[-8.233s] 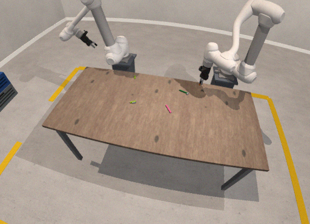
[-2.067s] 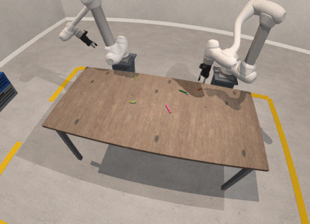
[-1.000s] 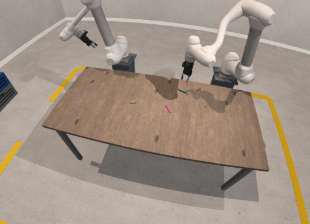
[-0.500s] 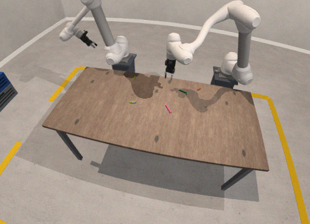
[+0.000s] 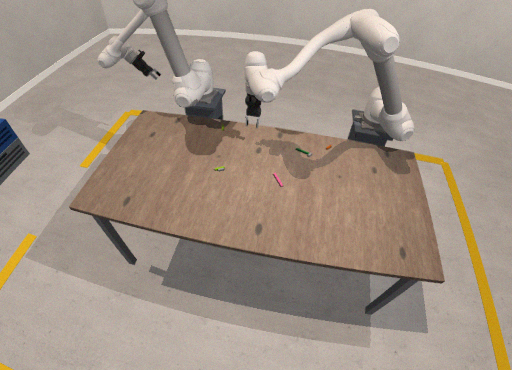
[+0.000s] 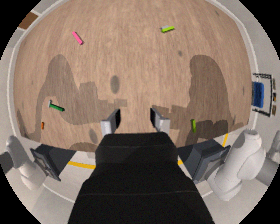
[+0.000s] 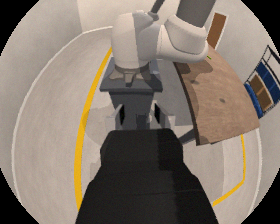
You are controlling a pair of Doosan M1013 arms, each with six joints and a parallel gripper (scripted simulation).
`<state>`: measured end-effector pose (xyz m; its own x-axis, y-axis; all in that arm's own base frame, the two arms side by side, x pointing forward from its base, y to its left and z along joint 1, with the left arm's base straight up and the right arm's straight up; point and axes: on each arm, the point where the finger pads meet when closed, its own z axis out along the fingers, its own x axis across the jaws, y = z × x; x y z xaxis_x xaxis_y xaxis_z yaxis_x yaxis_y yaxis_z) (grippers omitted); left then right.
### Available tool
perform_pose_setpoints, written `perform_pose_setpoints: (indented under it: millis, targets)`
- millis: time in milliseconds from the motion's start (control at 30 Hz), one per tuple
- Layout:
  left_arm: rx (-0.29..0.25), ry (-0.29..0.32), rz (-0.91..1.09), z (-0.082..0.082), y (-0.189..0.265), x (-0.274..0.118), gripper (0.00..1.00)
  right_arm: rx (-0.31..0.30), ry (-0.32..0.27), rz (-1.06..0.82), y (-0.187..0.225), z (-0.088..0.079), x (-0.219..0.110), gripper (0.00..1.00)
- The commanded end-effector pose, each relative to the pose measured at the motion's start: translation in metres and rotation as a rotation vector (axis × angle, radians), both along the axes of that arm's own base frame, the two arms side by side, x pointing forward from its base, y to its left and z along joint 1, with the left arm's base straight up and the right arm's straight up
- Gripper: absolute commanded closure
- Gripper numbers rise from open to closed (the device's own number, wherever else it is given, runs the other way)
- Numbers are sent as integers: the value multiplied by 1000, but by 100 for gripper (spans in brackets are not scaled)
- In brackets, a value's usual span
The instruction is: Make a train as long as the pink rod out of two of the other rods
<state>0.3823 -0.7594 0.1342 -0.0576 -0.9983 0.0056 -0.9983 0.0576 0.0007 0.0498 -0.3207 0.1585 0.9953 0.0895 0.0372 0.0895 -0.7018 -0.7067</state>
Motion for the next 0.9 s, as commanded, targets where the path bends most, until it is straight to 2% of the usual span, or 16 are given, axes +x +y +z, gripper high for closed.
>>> perform_pose_setpoints:
  millis: [0,200,267,300,567,733,767,867]
  targets:
    - [4,-2,62,-4,-41,-10,0,-1,0,0,0,0,0,0]
    - [3,-1,151,-16,-97,-32,0,-1,0,0,0,0,0,0]
    - [3,-1,151,-16,-97,-32,0,-1,0,0,0,0,0,0]
    - [3,-1,194,-22,-123,-45,0,-1,0,0,0,0,0,0]
    - [3,-1,304,-41,-186,-84,0,-1,0,0,0,0,0,0]
    - [3,-1,325,-45,-197,-92,0,-1,0,0,0,0,0,0]
    - [3,-1,325,-45,-197,-92,46,-1,0,0,0,0,0,0]
    - [3,-1,325,-45,-197,-92,46,-1,0,0,0,0,0,0]
